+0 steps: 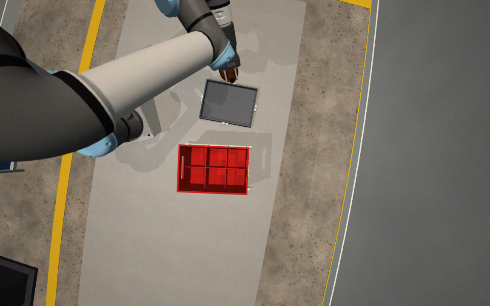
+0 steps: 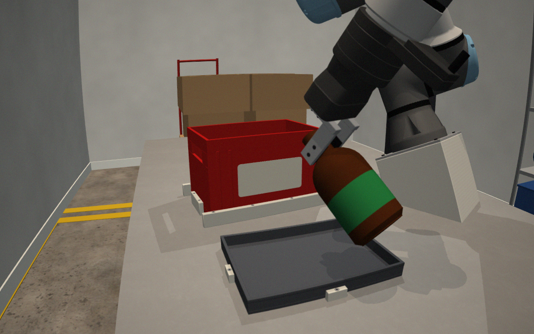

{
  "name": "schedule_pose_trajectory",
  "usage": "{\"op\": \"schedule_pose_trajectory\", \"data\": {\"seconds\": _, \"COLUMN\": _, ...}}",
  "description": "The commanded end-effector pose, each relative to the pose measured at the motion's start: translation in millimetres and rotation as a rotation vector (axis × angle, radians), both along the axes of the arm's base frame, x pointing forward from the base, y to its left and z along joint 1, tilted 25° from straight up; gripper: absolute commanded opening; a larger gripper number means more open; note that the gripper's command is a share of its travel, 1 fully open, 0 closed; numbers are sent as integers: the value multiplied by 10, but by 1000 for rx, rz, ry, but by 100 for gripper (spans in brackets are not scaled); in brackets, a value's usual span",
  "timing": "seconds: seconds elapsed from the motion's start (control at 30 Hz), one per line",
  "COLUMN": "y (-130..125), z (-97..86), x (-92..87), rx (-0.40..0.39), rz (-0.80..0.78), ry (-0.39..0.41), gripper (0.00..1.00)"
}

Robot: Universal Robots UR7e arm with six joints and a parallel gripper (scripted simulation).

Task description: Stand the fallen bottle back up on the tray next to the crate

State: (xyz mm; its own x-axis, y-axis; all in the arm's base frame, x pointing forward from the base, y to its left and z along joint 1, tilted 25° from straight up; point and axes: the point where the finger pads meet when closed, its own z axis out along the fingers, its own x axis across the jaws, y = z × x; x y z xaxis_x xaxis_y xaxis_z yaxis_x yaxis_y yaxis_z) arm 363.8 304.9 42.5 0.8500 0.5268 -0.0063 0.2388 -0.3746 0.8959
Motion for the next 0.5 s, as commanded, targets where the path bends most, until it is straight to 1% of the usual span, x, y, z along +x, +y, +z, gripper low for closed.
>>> {"op": "schedule_pose_trajectory", "data": {"seconds": 0.0, "y": 8, "z": 6, "x": 2, "rx": -13, "rz": 1, "ry": -10, "gripper": 0}}
{"op": "schedule_pose_trajectory", "data": {"seconds": 0.47, "y": 10, "z": 6, "x": 3, "rx": -17, "rz": 2, "ry": -13, "gripper": 0}}
